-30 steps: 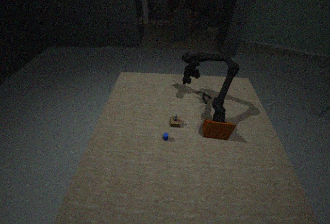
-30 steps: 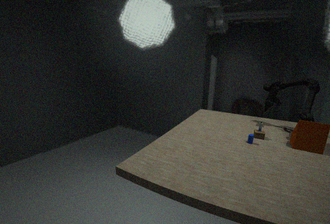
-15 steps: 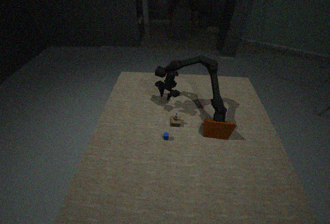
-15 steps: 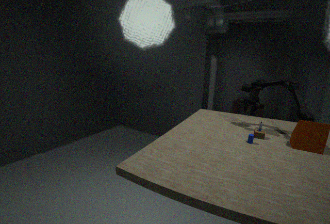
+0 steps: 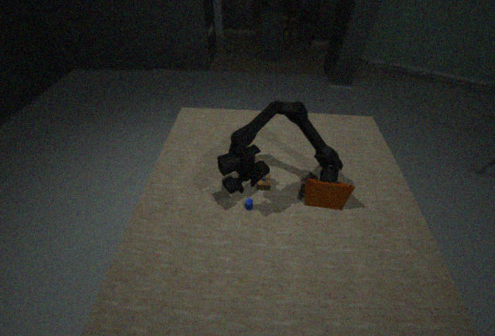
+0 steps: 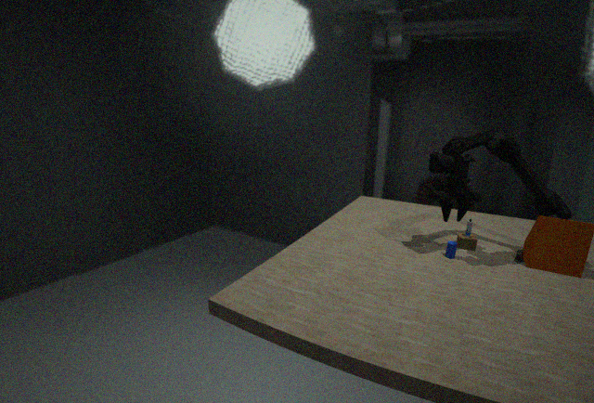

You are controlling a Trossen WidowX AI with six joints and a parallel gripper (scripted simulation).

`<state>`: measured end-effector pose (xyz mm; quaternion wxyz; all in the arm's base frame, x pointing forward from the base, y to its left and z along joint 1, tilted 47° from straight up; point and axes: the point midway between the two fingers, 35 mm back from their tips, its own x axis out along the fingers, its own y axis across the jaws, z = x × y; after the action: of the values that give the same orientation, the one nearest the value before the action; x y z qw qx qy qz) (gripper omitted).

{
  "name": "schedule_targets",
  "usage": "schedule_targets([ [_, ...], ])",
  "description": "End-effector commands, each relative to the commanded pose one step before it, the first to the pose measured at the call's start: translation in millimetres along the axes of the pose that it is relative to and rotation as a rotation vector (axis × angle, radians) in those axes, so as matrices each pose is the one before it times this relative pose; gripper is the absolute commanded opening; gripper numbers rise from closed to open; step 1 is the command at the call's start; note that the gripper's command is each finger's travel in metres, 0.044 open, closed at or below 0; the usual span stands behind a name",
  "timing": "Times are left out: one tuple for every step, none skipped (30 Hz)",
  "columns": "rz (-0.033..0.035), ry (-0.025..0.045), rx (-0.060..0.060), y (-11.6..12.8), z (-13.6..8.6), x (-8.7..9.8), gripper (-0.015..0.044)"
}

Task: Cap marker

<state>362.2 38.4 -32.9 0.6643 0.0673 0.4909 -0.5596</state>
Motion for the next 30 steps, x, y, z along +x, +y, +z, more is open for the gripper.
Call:
schedule_targets([
  [-0.03719, -0.03481, -0.1386, 3.89, -20.53, 3.92, 0.0258],
  [0.0, 0.0, 0.0, 0.0, 0.0, 0.0, 0.0258],
  [0.0, 0.0, 0.0, 0.0, 0.0, 0.0, 0.0258],
  [0.0, 0.0, 0.0, 0.0, 0.0, 0.0, 0.0258],
  [0.00002, 0.00006, -0.0001, 0.02, -0.01, 1.97, 0.0258],
  [0.00001, 0.00015, -0.0003, -0.03, -0.05, 5.91, 0.0258],
  [-0.00014, 0.00017, -0.0004, -0.3, -0.19, 9.8, 0.0258],
  [-0.00035, -0.00045, 0.0002, -0.59, -0.27, 9.73, 0.0258],
  [-0.00033, -0.00077, 0.0006, -0.48, -0.19, 5.81, 0.0258],
  [-0.00013, -0.00026, 0.0002, -0.19, -0.08, 1.93, 0.0258],
  [0.0, 0.0, 0.0, 0.0, 0.0, 0.0, 0.0258],
  [0.0, 0.0, 0.0, 0.0, 0.0, 0.0, 0.0258],
  [-0.00002, -0.00003, 0.0, -0.17, -0.07, 1.22, 0.0258],
  [-0.00009, -0.00009, 0.0, -0.54, -0.21, 3.65, 0.0258],
  [-0.00019, -0.00016, 0.0, -0.89, -0.35, 5.44, 0.0258],
  [-0.00017, -0.00012, 0.0, -0.65, -0.26, 3.61, 0.0258],
  [-0.00006, -0.00004, 0.0, -0.23, -0.09, 1.2, 0.0258],
  [0.00001, 0.0, 0.0, 0.02, 0.01, 0.27, 0.0258],
  [0.00004, 0.00001, 0.0, 0.06, 0.03, 0.8, 0.0258],
  [0.00006, 0.00001, 0.0, 0.09, 0.04, 1.33, 0.0258],
  [0.00007, 0.00001, 0.0, 0.1, 0.05, 1.63, 0.0258],
  [0.00006, 0.00001, 0.0, 0.1, 0.05, 1.63, 0.0258],
  [0.00005, 0.0, 0.0, 0.09, 0.04, 1.63, 0.0258],
  [0.00004, 0.0, 0.0, 0.08, 0.04, 1.63, 0.0258],
  [0.00004, 0.0, 0.0, 0.07, 0.04, 1.63, 0.0258],
  [0.00003, -0.00001, 0.0, 0.06, 0.04, 1.63, 0.0258],
  [0.00002, -0.00001, 0.0, 0.05, 0.03, 1.62, 0.0258],
  [0.0, -0.00003, 0.0, 0.04, 0.03, 1.62, 0.0258],
  [-0.00001, -0.00004, 0.0, 0.04, 0.03, 1.62, 0.0258],
  [-0.00002, -0.00004, 0.0, 0.03, 0.03, 1.62, 0.0258],
])
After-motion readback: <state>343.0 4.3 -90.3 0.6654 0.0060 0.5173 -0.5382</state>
